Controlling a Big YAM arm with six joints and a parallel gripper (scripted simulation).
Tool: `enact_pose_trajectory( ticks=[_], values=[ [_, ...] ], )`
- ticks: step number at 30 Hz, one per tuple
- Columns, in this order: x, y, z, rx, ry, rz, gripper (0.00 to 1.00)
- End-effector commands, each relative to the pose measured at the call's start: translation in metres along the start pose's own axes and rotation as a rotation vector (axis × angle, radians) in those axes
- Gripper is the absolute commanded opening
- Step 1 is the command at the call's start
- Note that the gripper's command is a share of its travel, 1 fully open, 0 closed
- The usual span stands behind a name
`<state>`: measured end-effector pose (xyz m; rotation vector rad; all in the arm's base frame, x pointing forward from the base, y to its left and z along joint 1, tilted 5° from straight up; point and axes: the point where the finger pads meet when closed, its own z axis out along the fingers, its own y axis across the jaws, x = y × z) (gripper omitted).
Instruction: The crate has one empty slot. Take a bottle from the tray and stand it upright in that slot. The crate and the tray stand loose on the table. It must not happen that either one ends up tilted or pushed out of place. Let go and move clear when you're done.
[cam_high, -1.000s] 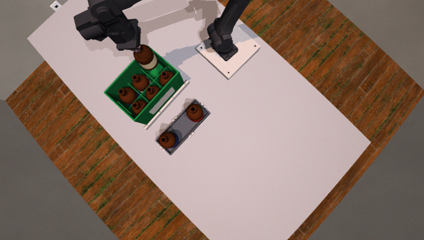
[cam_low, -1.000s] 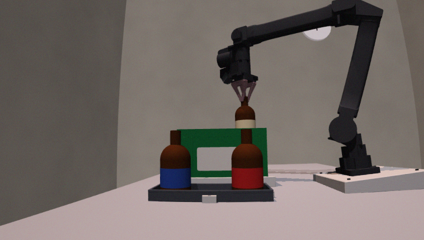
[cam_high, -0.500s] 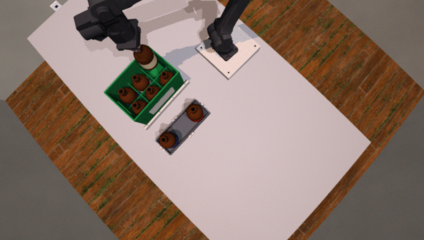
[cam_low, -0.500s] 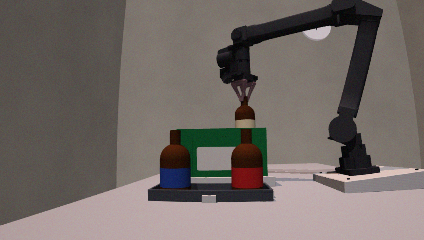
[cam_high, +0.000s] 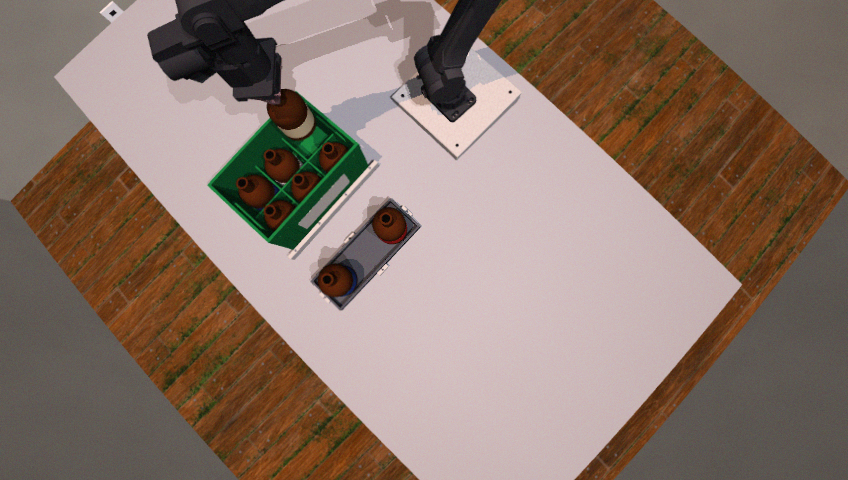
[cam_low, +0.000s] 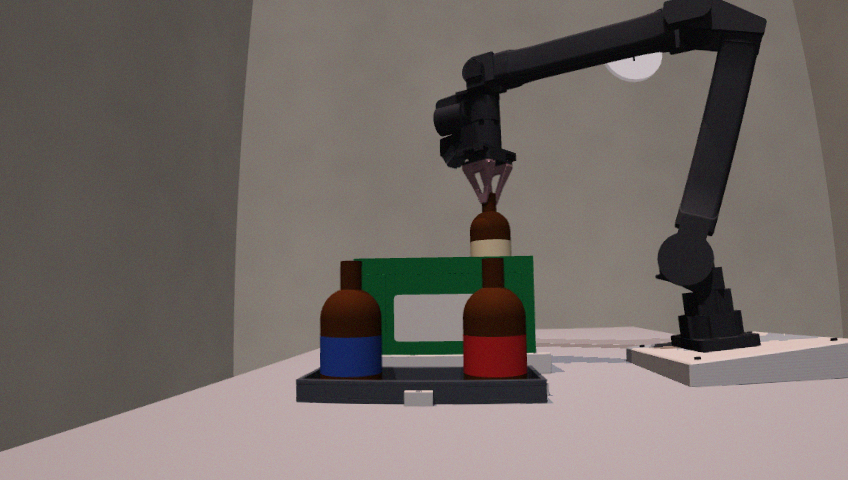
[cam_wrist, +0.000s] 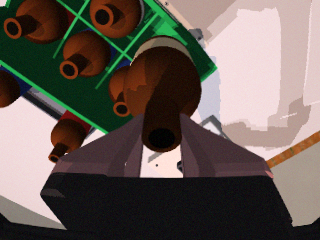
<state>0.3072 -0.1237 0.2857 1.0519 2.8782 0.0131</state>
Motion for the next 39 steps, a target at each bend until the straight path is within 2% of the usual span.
enact_pose_trajectory(
  ticks=[1, 11, 13, 18, 25, 29, 30, 39],
  values=[
    [-0.001, 0.005, -0.007, -0.015, -0.035, 0.003, 0.0],
    [-0.003, 0.005, -0.007, -0.018, -0.043, 0.002, 0.0],
    [0.0, 0.004, 0.0, -0.013, -0.029, 0.003, 0.0],
    [-0.003, 0.005, 0.001, -0.016, -0.038, 0.003, 0.0],
    [-0.001, 0.005, 0.015, -0.011, -0.024, 0.003, 0.0],
    [-0.007, 0.007, 0.008, -0.018, -0.045, 0.002, 0.0],
    [-0.001, 0.005, 0.019, -0.011, -0.022, 0.003, 0.0],
    [-0.001, 0.004, 0.027, -0.012, -0.028, 0.003, 0.0]
  ],
)
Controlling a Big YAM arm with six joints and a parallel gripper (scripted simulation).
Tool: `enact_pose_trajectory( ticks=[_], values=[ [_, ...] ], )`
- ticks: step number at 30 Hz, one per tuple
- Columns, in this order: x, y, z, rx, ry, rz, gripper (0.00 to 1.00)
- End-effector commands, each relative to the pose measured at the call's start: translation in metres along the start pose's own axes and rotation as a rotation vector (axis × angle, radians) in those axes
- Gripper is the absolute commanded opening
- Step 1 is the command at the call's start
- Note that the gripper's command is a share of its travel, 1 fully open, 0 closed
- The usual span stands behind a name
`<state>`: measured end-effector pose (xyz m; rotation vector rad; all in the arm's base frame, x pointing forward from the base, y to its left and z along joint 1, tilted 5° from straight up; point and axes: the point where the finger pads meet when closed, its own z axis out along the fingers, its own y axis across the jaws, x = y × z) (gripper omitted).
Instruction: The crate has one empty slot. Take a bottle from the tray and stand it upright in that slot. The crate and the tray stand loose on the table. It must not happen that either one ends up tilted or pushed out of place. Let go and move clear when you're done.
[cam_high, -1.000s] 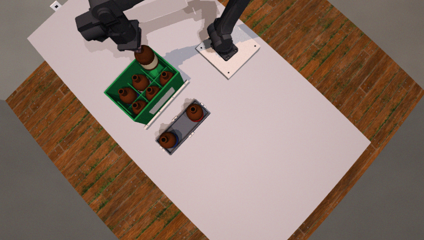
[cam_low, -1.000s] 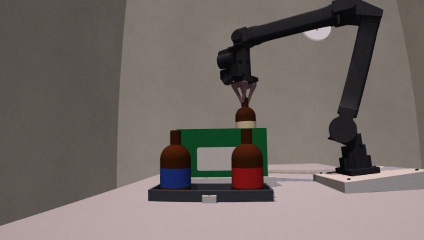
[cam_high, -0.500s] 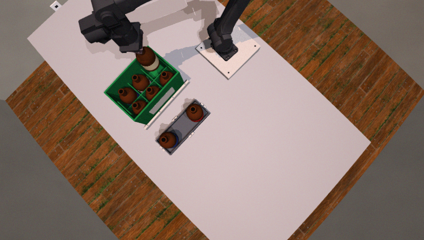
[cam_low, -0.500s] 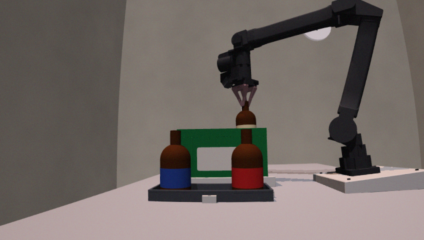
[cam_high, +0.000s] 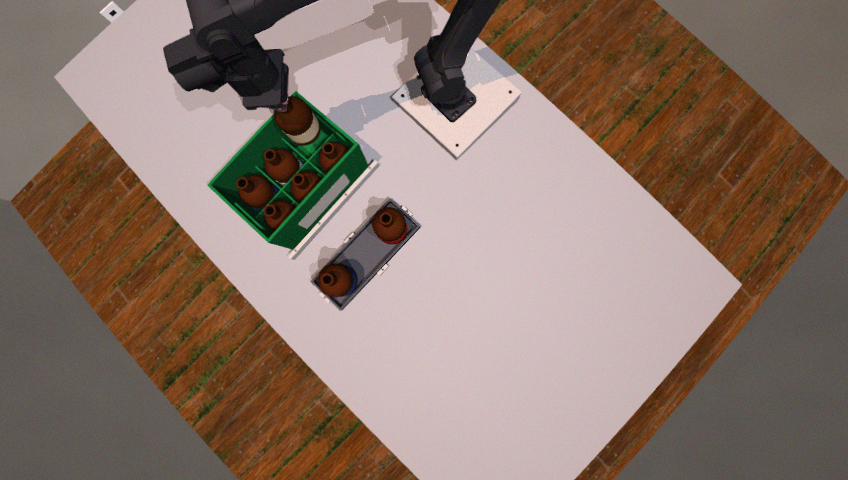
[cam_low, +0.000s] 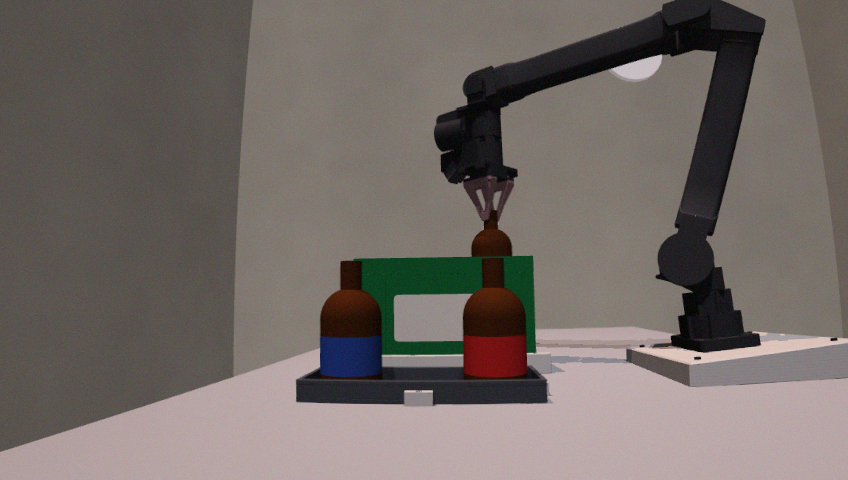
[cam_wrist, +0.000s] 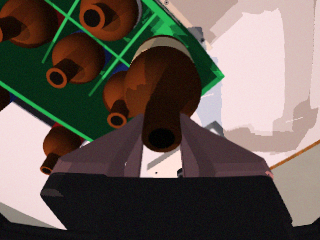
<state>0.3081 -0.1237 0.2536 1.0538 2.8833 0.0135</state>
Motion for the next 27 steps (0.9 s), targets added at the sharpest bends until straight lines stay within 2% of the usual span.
enact_pose_trajectory(
  ticks=[1, 6, 9, 12, 15, 17, 27],
  values=[
    [-0.0024, 0.005, -0.0035, -0.014, -0.032, 0.003, 0.0],
    [-0.0067, 0.0065, -0.0061, -0.018, -0.043, 0.003, 0.0],
    [-0.0029, 0.005, 0.0018, -0.012, -0.028, 0.003, 0.0],
    [-0.0068, 0.0064, -0.0037, -0.018, -0.045, 0.003, 0.0],
    [-0.003, 0.0051, 0.0025, -0.013, -0.031, 0.003, 0.0],
    [-0.0067, 0.0064, -0.0038, -0.018, -0.044, 0.003, 0.0],
    [-0.0069, 0.0063, -0.0042, -0.018, -0.046, 0.003, 0.0]
  ],
)
